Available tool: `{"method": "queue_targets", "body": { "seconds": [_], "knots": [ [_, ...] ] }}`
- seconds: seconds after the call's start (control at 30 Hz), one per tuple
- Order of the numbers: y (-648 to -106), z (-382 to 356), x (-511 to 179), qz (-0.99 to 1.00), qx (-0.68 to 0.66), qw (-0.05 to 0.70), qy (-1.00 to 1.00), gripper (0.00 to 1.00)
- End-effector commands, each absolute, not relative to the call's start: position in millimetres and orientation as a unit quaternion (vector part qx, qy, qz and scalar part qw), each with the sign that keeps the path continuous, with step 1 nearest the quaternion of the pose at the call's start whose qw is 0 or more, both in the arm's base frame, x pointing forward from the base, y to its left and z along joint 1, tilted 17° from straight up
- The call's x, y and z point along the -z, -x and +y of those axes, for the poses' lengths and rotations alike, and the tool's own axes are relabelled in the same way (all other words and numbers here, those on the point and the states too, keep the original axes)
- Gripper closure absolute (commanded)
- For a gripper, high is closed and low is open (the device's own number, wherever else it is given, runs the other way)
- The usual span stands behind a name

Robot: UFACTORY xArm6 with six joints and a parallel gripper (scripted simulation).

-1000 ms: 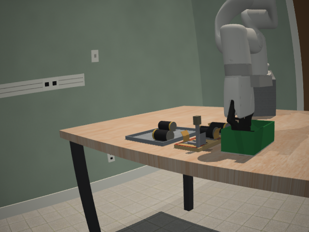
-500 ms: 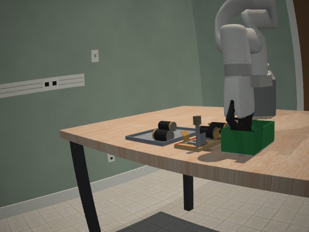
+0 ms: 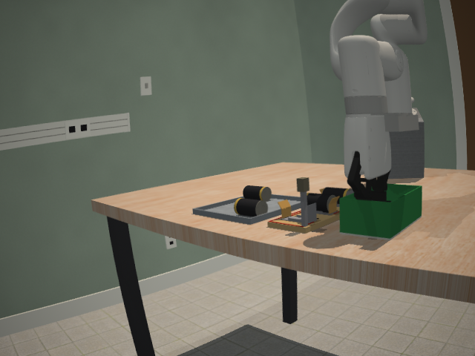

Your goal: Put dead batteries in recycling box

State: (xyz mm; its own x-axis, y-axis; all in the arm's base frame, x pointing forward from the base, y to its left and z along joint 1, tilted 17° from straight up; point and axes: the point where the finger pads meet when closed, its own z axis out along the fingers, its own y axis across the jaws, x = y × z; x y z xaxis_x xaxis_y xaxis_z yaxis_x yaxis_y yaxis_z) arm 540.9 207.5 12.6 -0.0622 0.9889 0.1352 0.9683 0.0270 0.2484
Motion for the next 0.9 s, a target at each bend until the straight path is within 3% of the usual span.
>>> {"method": "queue_targets", "body": {
  "seconds": [0.0, 0.87],
  "knots": [
    [-540, 206, -26, 0.715, -0.140, 0.038, -0.683, 0.49],
    [-522, 196, -93, 0.715, -0.140, 0.038, -0.683, 0.49]
  ]
}}
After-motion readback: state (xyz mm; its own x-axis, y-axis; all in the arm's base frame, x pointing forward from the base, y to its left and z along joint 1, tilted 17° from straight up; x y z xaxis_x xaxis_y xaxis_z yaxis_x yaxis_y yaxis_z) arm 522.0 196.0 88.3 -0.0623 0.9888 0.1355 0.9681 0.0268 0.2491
